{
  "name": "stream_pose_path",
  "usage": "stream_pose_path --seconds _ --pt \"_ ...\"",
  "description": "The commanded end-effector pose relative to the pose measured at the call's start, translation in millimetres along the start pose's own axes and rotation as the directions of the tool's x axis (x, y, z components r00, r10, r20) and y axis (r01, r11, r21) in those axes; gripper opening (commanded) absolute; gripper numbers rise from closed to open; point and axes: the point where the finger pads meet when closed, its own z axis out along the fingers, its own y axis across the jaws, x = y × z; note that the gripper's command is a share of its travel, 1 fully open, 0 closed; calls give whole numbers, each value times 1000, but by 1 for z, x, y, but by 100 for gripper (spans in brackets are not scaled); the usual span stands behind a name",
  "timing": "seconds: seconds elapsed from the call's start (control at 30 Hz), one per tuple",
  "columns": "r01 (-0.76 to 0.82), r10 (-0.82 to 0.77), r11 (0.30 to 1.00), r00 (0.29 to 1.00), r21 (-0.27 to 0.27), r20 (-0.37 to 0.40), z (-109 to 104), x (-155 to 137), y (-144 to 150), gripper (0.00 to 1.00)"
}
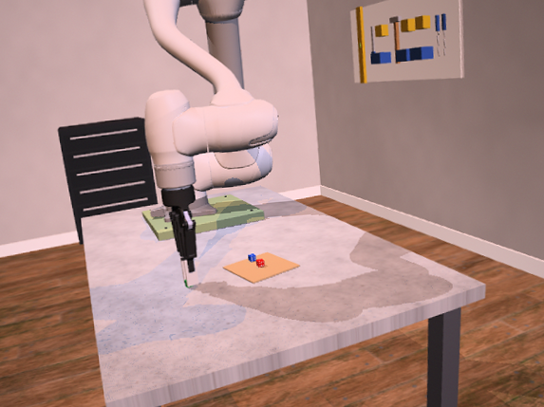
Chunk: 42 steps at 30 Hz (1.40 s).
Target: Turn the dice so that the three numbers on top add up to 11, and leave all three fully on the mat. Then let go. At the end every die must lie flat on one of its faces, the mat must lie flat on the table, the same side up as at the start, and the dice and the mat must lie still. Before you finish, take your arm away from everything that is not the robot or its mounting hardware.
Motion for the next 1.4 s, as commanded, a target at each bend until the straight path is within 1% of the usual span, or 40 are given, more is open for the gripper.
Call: stream_pose_path --seconds 0.0,0.47,0.6,0.87,0.93,1.0,1.13,1.37 --pt "-4 4 1000 1000 -1 -1 2 3 1 7" --pt "-4 4 1000 1000 -1 -1 -1 3 1 7" --pt "-4 4 1000 1000 -1 -1 -17 3 1 7" --pt "-4 4 1000 1000 -1 -1 -74 2 1 7" --pt "-4 4 1000 1000 -1 -1 -86 2 1 7" --pt "-4 4 1000 1000 -1 -1 -86 2 1 7" --pt "-4 4 1000 1000 -1 -1 -97 2 1 7" --pt "-4 4 1000 1000 -1 -1 -98 2 1 7"
